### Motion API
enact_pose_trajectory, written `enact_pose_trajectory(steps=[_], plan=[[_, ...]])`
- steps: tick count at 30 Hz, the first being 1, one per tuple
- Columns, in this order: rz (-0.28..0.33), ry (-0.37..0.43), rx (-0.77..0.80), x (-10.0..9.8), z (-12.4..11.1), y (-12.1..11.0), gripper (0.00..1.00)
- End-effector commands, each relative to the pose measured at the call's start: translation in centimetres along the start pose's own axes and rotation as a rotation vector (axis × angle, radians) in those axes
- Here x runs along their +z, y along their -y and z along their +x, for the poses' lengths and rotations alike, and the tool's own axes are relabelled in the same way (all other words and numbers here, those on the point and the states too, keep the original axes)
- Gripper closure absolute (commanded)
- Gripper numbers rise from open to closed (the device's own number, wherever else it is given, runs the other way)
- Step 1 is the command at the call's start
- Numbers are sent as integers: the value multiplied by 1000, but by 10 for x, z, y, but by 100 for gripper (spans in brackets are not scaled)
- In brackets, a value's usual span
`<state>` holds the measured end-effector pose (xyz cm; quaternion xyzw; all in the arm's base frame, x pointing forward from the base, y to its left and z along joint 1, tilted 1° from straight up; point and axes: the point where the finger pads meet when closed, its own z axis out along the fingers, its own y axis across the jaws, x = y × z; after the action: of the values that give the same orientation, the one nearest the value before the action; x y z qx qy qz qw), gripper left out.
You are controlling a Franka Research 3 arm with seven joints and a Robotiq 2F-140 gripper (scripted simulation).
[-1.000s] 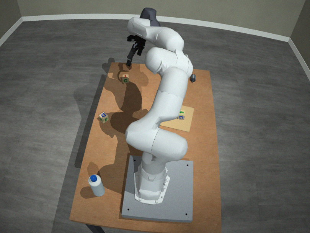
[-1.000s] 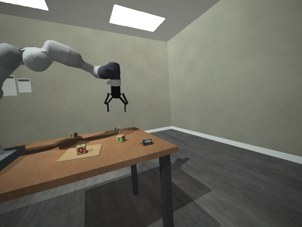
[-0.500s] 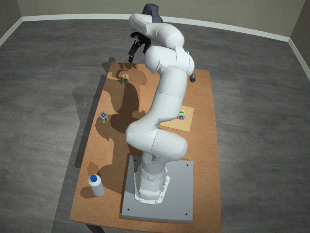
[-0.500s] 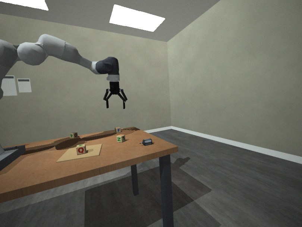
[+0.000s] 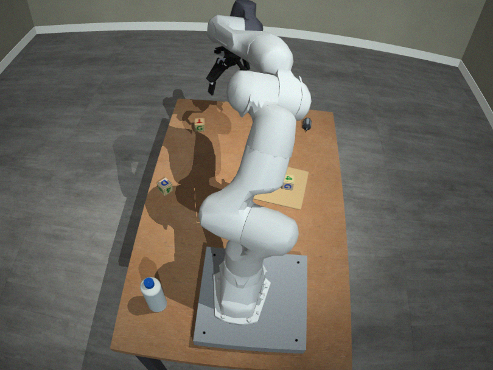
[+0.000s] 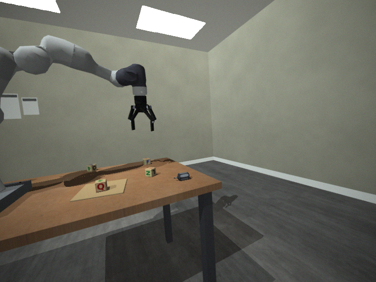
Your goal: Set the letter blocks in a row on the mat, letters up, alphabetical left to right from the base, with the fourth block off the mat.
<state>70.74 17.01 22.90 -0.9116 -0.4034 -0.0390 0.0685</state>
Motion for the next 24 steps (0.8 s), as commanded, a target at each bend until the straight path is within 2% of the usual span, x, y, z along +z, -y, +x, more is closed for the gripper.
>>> enact_pose_trajectory(steps=[1,11,24], plan=[[-1,11,139,-8,-7,3,0],[-17,22,257,-27,-21,0,0],[-47,38,475,-60,-48,-3,0]])
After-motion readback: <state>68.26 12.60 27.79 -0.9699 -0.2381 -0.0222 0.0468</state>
